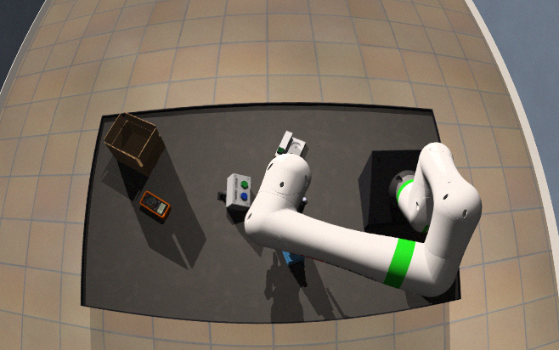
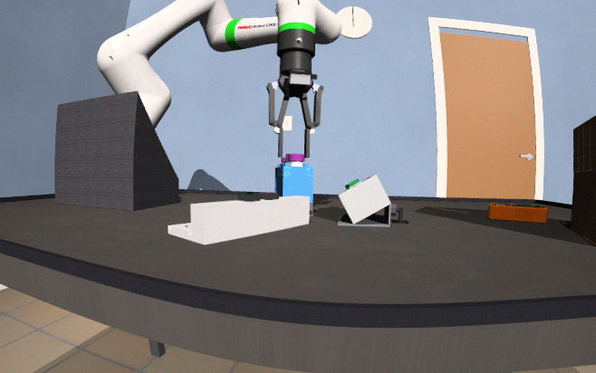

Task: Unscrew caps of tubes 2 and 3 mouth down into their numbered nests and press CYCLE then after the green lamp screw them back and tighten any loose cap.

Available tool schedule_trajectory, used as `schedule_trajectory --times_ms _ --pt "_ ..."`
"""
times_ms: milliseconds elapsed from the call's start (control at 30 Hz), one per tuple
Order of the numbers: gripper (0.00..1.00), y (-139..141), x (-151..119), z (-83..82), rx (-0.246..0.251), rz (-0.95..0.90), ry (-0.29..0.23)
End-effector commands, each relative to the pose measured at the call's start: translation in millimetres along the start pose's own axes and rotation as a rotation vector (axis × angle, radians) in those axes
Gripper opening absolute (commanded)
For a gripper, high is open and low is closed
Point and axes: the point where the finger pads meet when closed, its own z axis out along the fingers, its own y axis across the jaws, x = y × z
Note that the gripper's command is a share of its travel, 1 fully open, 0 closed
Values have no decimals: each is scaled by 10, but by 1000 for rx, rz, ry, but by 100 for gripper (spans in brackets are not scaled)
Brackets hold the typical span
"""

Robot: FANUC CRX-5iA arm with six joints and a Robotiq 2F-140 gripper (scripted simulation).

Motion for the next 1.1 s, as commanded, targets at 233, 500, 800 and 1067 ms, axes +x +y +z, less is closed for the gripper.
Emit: schedule_trajectory --times_ms 233,500,800,1067 --pt "30 -5 3 -28 0 1 2" --pt "30 -4 3 -29 0 1 2" --pt "30 -5 3 -119 0 1 2" --pt "30 -4 3 -359 0 1 2"
